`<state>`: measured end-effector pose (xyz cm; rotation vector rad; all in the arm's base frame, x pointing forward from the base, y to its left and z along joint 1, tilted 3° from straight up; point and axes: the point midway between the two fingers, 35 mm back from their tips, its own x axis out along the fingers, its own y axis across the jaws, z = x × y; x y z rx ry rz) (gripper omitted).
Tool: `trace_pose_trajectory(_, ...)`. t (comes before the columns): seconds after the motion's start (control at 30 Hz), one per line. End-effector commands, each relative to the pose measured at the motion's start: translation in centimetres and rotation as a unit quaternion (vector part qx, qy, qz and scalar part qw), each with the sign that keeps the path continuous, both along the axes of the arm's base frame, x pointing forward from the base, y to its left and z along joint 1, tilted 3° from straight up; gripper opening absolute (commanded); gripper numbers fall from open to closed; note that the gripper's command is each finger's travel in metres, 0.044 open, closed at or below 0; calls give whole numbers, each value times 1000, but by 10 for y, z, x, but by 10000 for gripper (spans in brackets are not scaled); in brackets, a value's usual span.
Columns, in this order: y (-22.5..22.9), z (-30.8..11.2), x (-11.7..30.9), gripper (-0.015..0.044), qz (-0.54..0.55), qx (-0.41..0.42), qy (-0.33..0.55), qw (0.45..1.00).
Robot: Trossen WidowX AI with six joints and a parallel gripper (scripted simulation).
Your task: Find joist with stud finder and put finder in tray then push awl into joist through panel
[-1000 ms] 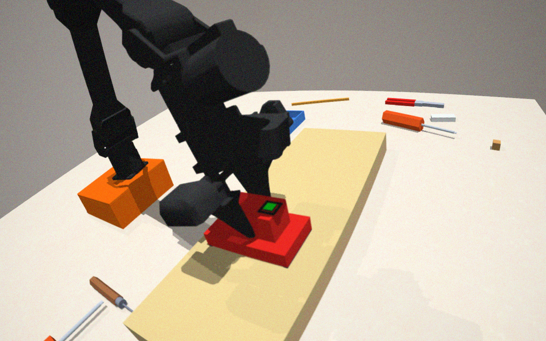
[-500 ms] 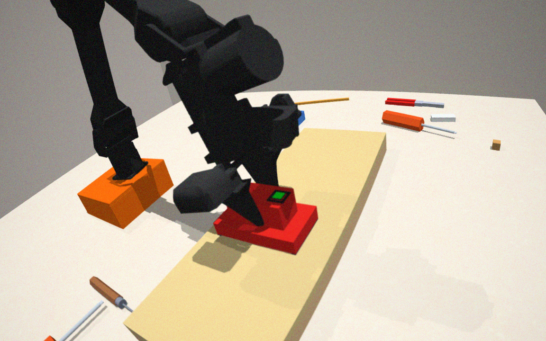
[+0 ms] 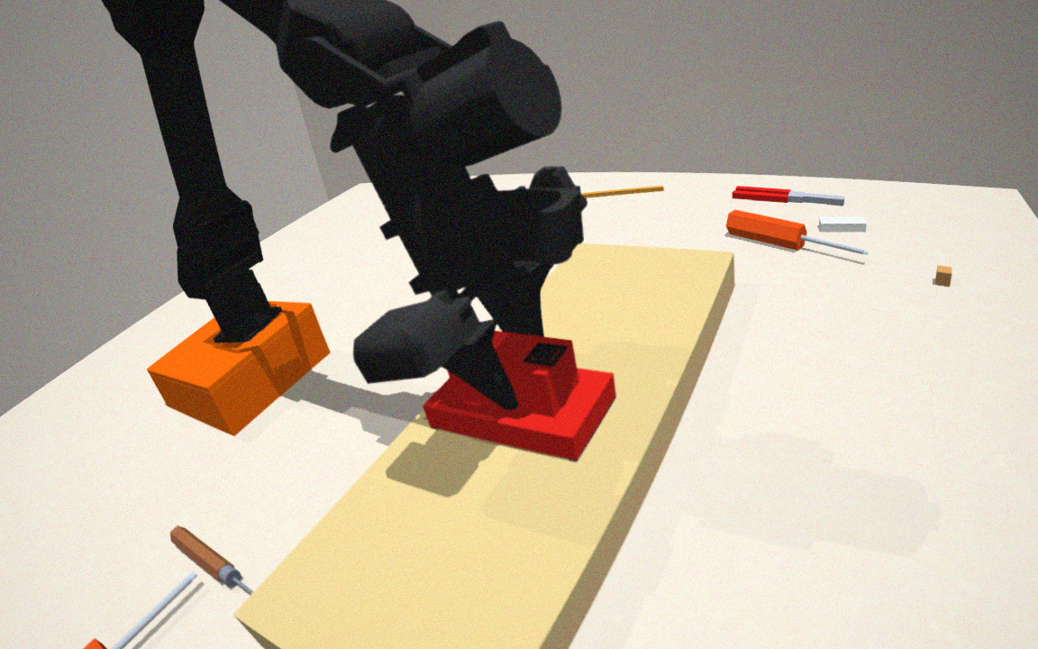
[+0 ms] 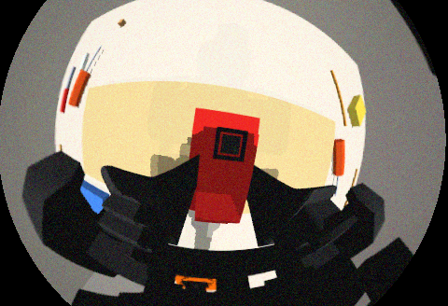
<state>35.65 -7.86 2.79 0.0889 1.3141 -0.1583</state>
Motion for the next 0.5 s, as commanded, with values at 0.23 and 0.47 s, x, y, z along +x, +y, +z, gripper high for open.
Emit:
trace_pose_trajectory(0.23, 19, -1, 3, 0, 1, 2, 0, 1000)
trace_pose_trajectory(0.47, 29, -1, 4, 0, 1, 2, 0, 1000)
